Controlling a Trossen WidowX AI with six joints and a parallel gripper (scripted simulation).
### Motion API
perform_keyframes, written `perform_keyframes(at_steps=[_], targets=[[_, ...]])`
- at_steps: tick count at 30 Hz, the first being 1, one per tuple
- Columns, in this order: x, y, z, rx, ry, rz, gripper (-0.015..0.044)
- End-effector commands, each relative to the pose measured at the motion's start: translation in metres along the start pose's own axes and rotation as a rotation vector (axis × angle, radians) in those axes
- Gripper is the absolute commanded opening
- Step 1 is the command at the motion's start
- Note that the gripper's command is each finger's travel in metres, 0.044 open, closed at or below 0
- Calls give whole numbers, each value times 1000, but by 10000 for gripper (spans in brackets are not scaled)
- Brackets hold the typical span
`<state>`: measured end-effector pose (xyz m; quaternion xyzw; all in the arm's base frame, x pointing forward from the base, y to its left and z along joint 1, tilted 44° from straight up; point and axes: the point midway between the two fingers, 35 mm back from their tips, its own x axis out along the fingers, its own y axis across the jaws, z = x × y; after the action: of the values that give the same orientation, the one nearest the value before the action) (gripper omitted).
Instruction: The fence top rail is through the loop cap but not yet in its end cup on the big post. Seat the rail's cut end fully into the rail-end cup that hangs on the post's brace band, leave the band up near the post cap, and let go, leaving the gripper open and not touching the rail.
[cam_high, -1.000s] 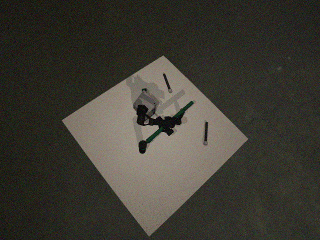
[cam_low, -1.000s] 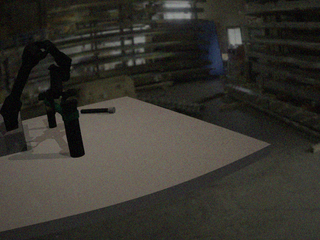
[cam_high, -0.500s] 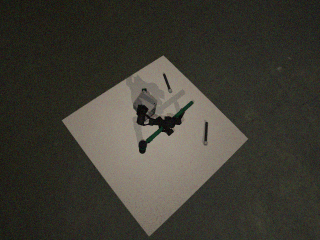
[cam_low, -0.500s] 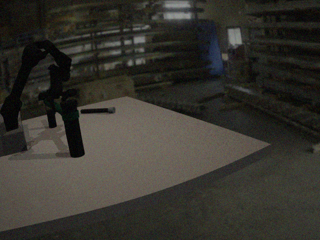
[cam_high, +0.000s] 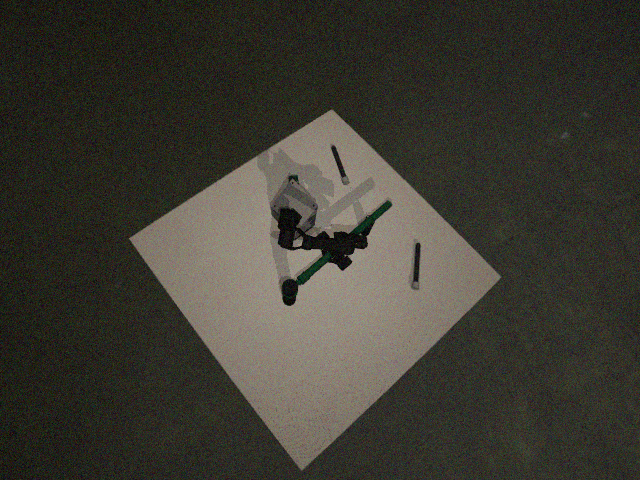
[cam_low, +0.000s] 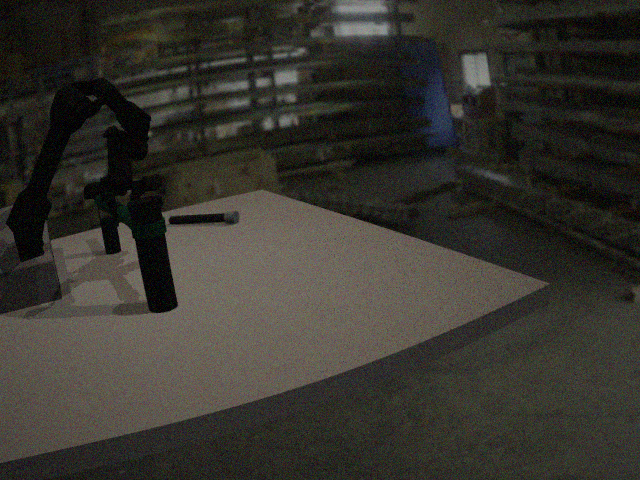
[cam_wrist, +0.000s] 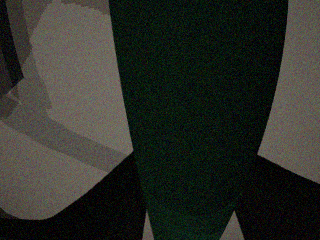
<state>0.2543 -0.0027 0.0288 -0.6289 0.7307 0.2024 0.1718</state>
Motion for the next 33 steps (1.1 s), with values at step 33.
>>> perform_keyframes(at_steps=[33], targets=[[0, -1, -2, -5, -4, 3, 0]])
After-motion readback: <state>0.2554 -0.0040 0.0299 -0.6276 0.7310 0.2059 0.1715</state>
